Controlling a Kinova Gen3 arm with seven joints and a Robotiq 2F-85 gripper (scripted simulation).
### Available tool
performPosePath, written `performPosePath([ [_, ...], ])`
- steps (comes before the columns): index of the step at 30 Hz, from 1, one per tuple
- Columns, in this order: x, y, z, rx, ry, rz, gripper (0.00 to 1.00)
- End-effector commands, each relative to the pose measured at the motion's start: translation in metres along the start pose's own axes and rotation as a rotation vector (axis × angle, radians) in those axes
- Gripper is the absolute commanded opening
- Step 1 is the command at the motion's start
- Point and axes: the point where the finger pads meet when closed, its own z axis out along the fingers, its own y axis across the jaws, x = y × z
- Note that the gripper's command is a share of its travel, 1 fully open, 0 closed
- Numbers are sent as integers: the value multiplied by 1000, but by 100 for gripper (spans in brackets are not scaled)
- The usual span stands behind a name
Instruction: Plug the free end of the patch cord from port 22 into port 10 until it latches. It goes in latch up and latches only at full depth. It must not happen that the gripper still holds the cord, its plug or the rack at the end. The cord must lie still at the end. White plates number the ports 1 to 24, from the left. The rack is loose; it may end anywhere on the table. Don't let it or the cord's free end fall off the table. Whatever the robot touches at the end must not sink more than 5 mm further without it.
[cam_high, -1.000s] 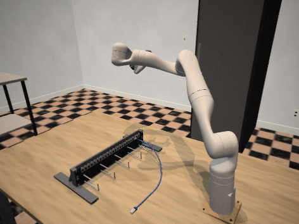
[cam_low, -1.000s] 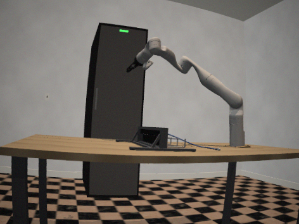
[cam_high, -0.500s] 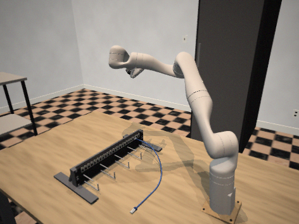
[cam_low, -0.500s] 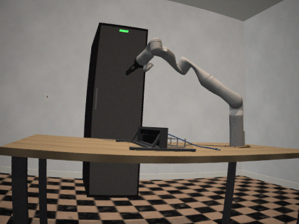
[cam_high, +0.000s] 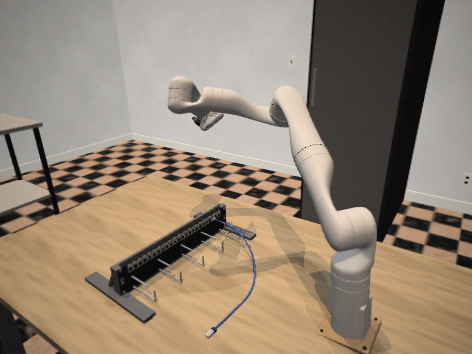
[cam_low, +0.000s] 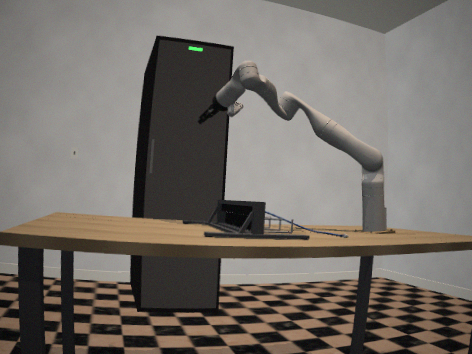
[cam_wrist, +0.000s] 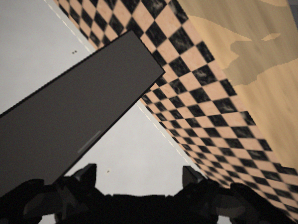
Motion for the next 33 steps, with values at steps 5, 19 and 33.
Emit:
performPosePath([
  [5,15,22,-11,-43,18,4,100],
  [19,23,38,-19,-77,33,17,100],
  [33,47,68,-37,-140,69,31,100],
])
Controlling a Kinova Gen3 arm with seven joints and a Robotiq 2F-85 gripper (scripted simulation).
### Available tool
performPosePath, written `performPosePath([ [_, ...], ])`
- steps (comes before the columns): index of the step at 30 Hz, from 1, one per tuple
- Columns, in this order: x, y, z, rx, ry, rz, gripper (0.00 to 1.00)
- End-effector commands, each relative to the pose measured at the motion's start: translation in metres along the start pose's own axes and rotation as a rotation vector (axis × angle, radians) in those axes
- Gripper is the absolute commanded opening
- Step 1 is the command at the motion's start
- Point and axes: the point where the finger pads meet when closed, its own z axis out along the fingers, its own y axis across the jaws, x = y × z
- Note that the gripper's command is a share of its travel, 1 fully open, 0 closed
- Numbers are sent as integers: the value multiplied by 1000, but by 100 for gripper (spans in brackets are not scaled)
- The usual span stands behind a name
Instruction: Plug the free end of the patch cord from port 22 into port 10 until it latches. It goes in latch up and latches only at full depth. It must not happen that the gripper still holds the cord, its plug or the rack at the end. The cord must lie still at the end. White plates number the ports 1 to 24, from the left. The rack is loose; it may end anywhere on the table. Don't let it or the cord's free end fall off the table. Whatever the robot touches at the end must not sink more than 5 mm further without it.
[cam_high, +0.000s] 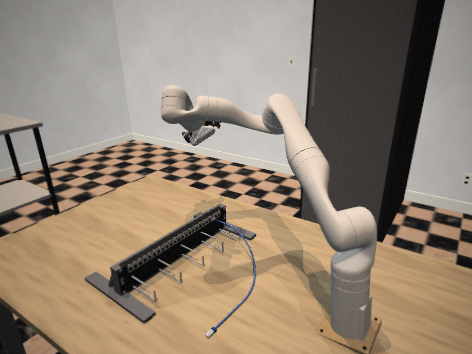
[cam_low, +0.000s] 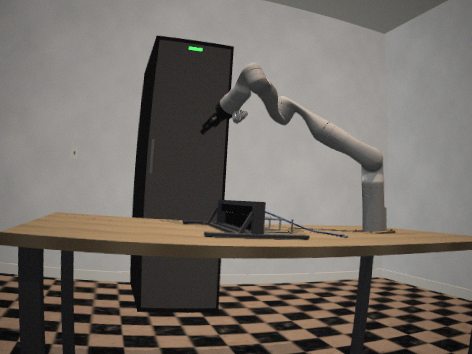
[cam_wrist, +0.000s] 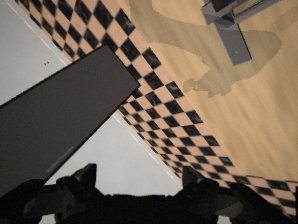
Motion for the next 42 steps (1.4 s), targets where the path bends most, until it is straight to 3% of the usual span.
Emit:
performPosePath([
  [1,3,6,-3,-12,2,4,100],
  [4,3,6,-3,-12,2,4,100],
  [5,19,21,-9,-40,25,6,100],
  [12,16,21,-10,-41,22,12,100],
  [13,33,35,-16,-68,46,15,100],
  [21,30,35,-17,-69,43,21,100],
  [22,47,48,-24,-95,68,25,100],
  [29,44,48,-24,-96,66,31,100],
  [30,62,61,-31,-120,91,35,100],
  [38,59,61,-32,-122,89,41,100],
  [39,76,73,-39,-144,116,46,100],
  [42,73,73,-40,-146,113,53,100],
])
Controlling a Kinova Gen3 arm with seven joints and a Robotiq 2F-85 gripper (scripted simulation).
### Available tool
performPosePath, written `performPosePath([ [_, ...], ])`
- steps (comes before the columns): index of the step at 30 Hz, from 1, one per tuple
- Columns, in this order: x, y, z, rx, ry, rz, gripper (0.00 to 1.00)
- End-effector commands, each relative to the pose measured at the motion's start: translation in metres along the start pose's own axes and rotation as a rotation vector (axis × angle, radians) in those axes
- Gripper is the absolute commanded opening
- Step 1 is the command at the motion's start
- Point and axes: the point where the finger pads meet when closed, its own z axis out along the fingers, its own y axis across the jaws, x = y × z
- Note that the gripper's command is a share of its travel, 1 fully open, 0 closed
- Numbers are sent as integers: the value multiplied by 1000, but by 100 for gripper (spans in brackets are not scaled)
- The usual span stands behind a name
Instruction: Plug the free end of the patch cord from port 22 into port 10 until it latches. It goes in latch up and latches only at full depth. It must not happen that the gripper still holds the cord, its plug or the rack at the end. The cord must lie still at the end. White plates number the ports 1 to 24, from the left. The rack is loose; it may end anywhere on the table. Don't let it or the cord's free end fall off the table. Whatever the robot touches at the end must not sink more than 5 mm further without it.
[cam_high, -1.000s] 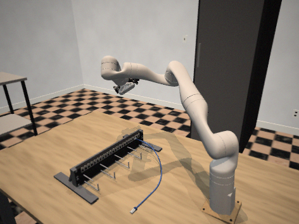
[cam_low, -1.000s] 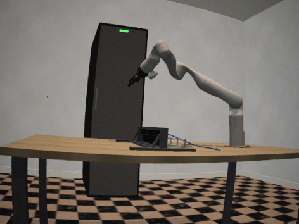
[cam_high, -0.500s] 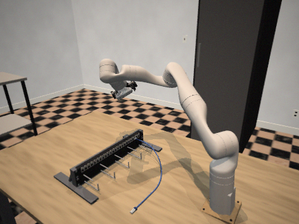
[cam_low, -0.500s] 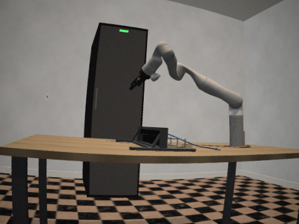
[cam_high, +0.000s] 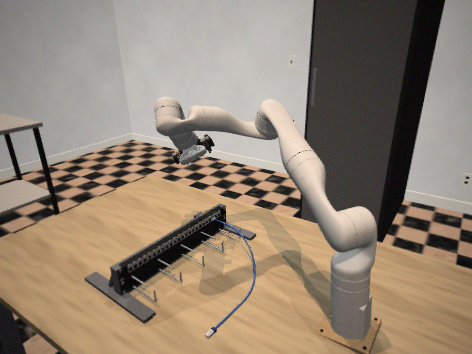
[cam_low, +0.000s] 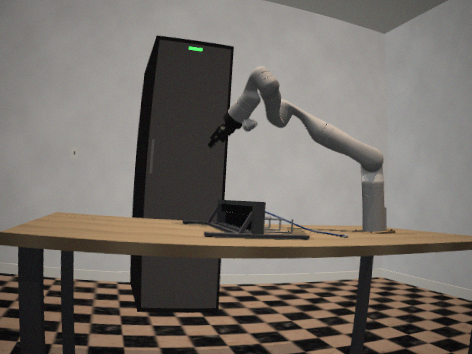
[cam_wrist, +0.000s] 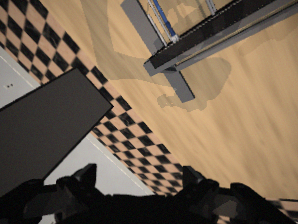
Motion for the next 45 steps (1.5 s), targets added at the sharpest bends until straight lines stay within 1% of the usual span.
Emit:
performPosePath([
  [1,4,4,-3,-5,0,4,100],
  [4,4,4,-3,-5,0,1,100],
  [5,23,15,-7,-25,28,10,100],
  [13,20,15,-7,-28,25,0,100],
  [14,39,25,-12,-46,53,23,100],
  [21,36,26,-12,-49,50,13,100],
  [22,55,35,-17,-66,78,22,100],
  [30,52,36,-18,-69,75,27,100],
  [31,72,44,-22,-85,104,36,100],
  [38,68,45,-23,-88,101,42,100],
  [39,88,53,-28,-102,131,52,100],
  [45,85,54,-29,-105,128,57,100],
])
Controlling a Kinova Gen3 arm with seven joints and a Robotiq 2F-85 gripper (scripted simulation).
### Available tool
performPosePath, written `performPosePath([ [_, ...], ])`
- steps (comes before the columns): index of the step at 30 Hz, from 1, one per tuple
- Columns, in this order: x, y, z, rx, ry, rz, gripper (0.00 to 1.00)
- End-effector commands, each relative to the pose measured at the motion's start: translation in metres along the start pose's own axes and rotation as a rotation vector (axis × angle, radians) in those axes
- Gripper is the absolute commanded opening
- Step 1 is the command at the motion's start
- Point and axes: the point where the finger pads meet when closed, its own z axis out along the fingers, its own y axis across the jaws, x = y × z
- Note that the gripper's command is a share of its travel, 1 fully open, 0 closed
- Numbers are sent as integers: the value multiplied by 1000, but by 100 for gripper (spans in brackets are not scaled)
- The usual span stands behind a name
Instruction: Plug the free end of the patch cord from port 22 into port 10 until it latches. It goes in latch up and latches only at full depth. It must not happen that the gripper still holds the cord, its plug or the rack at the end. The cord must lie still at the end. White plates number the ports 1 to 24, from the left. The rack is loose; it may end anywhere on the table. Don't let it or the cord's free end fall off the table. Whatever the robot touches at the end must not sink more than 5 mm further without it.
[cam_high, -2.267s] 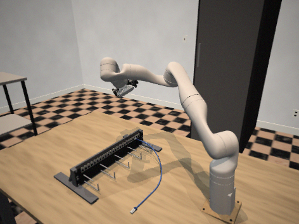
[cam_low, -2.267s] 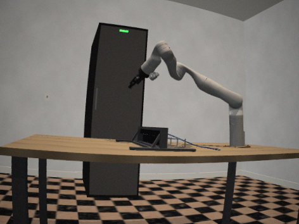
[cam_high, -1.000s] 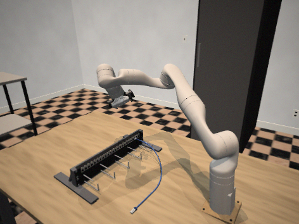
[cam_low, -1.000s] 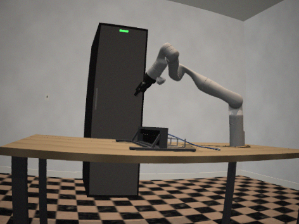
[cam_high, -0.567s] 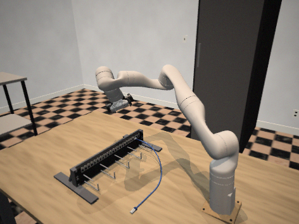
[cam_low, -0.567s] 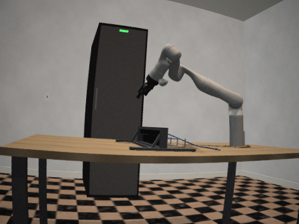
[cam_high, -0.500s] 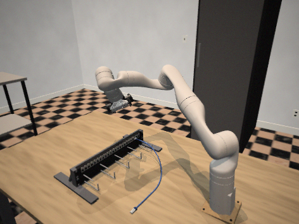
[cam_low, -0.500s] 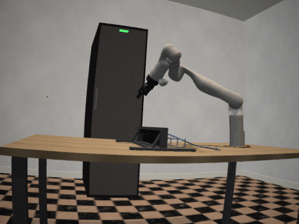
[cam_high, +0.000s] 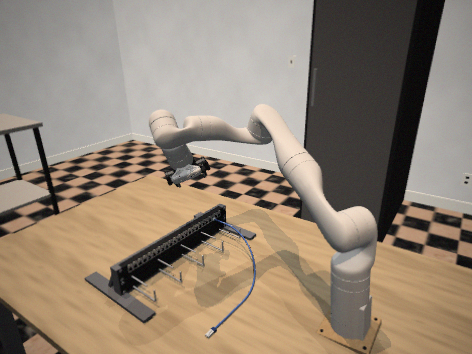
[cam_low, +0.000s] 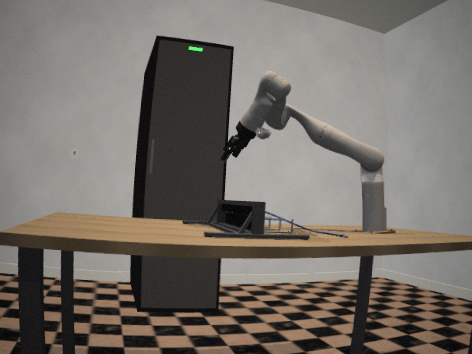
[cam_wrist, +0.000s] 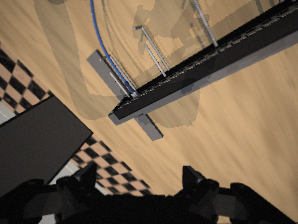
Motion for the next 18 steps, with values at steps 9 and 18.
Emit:
performPosePath([
  [9,20,10,-6,-24,28,18,100],
  [18,37,17,-9,-38,55,35,100],
])
